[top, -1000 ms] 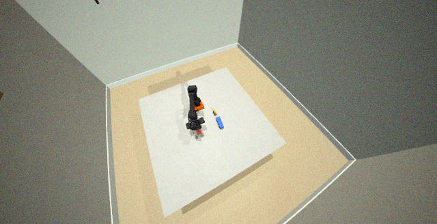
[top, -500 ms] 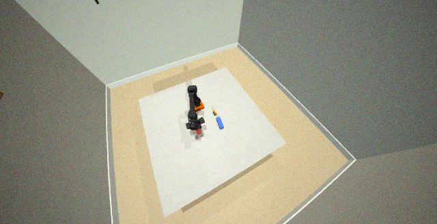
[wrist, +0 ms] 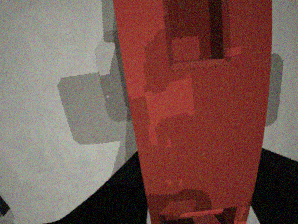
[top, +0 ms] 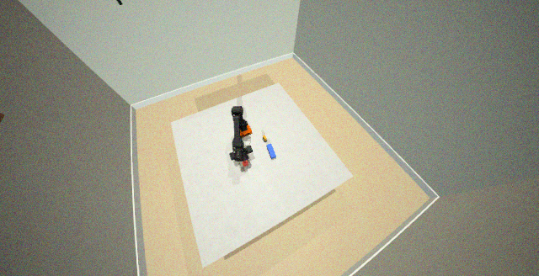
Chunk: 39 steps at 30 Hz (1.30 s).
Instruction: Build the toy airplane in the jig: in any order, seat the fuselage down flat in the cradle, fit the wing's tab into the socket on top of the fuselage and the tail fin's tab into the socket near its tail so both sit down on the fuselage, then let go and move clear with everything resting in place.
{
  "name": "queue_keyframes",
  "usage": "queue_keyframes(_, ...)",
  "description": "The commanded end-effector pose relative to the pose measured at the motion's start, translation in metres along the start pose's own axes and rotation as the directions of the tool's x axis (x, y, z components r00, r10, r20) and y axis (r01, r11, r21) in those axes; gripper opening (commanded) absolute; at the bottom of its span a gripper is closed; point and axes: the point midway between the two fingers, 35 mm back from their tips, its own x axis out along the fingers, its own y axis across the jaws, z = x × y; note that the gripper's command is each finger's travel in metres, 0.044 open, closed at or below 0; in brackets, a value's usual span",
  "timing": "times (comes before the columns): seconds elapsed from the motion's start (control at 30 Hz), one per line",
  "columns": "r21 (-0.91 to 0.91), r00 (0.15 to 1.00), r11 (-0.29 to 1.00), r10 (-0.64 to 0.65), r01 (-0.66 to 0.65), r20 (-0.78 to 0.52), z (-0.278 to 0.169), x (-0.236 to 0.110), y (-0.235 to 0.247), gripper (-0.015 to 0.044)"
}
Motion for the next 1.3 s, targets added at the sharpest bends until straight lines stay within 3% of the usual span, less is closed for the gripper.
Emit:
queue_keyframes(0.0,-0.003,1.0,1.0,-0.005,0.005,0.002,0.0,0.005,-0.001,0.0195)
queue_keyframes(0.4,-0.003,1.0,1.0,-0.005,0.005,0.002,0.0,0.022,-0.001,0.0195)
queue_keyframes(0.67,0.0,1.0,1.0,0.0,0.0,-0.001,-0.001,0.02,0.0,0.0141)
queue_keyframes(0.83,0.0,1.0,1.0,0.0,0.0,-0.001,-0.001,0.02,0.0,0.001)
queue_keyframes(1.27,0.0,1.0,1.0,0.0,0.0,-0.001,-0.001,0.02,0.0,0.0351)
